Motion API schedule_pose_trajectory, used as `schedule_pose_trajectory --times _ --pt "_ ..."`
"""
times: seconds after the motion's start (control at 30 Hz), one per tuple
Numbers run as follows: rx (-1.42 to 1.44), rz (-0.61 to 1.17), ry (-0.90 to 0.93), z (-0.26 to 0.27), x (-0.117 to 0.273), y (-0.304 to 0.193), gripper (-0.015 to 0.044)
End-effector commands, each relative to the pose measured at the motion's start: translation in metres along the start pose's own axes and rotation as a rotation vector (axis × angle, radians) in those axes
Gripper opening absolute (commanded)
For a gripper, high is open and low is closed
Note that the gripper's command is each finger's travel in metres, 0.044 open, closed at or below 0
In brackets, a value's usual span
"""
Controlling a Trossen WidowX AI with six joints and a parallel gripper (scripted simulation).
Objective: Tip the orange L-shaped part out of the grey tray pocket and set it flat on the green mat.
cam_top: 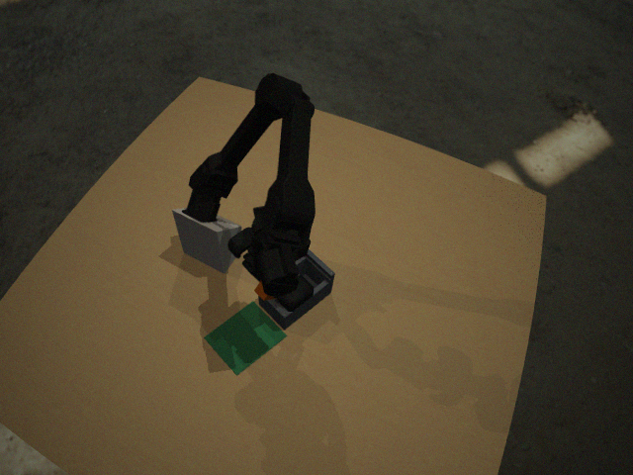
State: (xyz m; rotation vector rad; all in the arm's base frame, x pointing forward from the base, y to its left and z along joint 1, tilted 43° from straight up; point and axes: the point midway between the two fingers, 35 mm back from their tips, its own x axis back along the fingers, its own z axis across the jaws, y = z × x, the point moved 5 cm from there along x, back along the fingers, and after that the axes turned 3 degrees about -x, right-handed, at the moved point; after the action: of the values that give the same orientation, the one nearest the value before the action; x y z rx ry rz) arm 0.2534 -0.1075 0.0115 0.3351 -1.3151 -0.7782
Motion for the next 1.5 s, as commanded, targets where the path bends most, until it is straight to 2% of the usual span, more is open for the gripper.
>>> schedule_pose_trajectory --times 0.0,0.53,1.47 --pt "0.007 0.006 -0.002 0.001 0.001 -0.022 0.0000" --pt "0.006 0.011 -0.004 0.004 0.002 -0.092 0.0000" --pt "0.007 0.010 -0.004 0.004 -0.031 -0.093 0.0000"
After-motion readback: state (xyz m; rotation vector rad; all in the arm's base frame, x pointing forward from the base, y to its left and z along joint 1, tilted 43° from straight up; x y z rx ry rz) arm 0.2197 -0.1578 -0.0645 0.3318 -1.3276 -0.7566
